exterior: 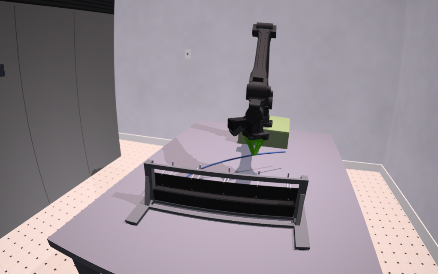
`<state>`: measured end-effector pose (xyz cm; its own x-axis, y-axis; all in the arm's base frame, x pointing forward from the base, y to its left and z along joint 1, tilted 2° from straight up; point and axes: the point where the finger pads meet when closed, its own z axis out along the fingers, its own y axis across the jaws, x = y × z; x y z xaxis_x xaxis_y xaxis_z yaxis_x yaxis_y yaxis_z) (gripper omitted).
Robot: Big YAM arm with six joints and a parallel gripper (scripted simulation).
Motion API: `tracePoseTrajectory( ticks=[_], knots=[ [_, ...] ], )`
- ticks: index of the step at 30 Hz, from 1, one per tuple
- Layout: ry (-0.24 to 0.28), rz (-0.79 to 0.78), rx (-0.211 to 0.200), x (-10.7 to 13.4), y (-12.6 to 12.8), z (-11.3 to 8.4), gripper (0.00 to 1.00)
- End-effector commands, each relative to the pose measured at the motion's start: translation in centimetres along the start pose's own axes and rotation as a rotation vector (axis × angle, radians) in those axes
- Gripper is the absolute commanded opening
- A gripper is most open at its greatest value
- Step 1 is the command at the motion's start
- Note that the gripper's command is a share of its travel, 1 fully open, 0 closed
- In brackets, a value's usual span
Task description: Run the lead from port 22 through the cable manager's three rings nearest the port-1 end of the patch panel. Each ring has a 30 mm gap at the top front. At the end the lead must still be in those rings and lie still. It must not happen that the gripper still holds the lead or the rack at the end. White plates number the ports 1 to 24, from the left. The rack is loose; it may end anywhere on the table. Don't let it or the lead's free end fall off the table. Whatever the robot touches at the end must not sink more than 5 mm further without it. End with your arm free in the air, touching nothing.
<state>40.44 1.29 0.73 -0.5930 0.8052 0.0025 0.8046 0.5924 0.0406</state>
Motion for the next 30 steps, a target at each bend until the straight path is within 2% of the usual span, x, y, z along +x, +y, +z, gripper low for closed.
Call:
tracePoseTrajectory(
  ticks=[1,7,9,11,14,20,21,22,30],
  knots=[
    [-0.027,0.195,-0.019,-1.8,6.5,-3.2,0.00],
    [-0.024,0.407,-0.027,-2.6,14.5,-6.9,0.00],
    [-0.024,0.407,-0.027,-2.6,14.5,-6.9,0.00],
    [-0.022,0.472,-0.029,-2.8,17.2,-8.2,0.00],
    [-0.021,0.537,-0.031,-3.0,19.7,-9.4,0.00],
    [-0.014,0.573,-0.033,-3.0,21.0,-10.0,0.00],
    [-0.020,0.572,-0.074,-3.0,21.1,-12.3,0.00],
    [-0.021,0.572,-0.078,-3.0,21.1,-12.6,0.00],
    [-0.020,0.572,-0.073,-3.0,21.1,-12.3,0.00]
  ],
)
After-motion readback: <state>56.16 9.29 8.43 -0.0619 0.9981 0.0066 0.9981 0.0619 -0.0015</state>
